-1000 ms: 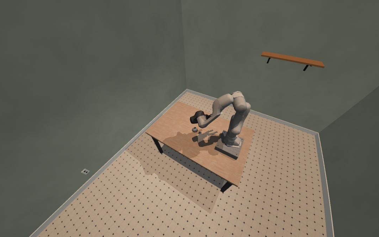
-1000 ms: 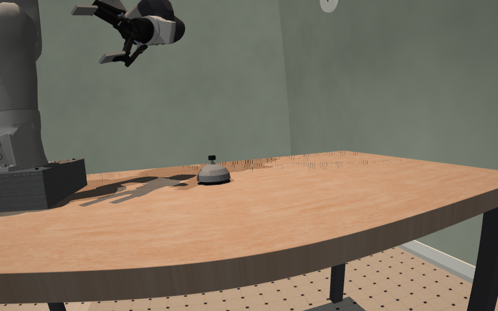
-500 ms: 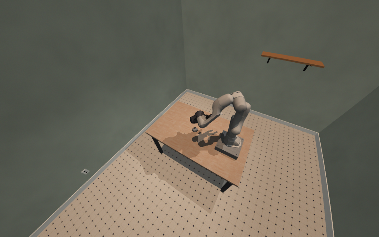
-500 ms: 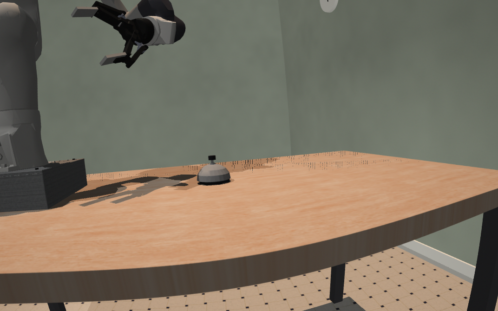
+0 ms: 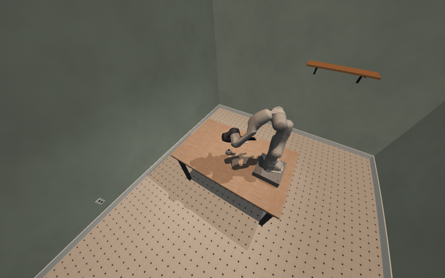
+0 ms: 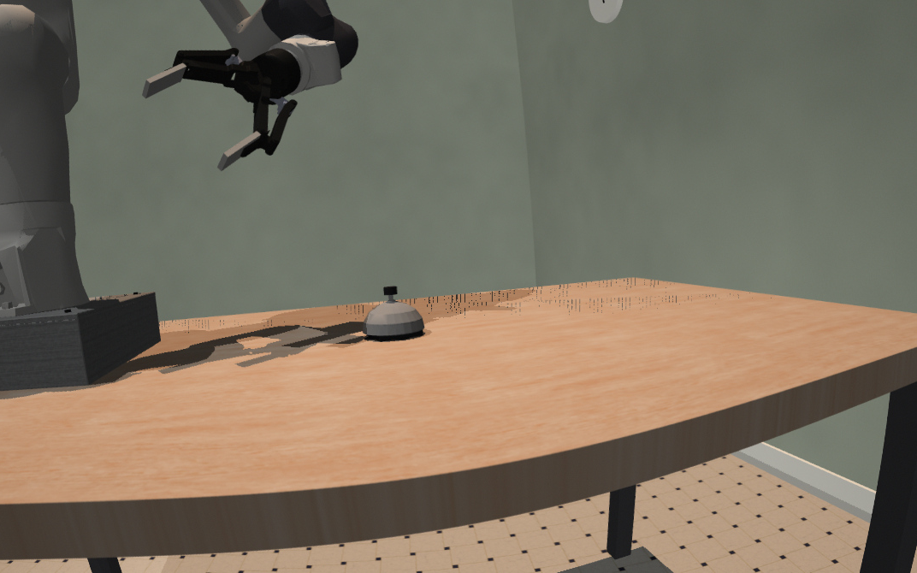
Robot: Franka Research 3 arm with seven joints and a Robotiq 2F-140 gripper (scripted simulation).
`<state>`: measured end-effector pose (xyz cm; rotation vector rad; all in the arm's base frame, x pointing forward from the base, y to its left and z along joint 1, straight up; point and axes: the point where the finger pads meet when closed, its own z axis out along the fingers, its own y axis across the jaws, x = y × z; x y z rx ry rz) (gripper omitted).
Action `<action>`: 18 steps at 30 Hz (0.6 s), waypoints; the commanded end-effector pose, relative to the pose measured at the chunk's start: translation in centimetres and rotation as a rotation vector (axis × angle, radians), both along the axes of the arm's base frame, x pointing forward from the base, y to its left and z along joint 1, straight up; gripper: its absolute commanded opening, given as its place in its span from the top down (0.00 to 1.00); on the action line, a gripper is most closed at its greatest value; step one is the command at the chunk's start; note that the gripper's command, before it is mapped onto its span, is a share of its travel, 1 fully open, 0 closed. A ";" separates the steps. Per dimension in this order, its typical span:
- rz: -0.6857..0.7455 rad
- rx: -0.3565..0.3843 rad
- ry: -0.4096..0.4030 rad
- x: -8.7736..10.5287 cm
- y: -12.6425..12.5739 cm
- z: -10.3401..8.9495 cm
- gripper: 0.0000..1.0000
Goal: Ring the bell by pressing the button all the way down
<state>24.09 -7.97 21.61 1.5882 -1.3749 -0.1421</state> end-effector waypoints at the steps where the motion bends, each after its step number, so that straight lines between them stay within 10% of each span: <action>1: -0.085 -0.032 -0.141 1.4 0.9 -2.3 0.00; 18: -0.309 -0.014 -0.389 5.1 3.2 -6.9 0.00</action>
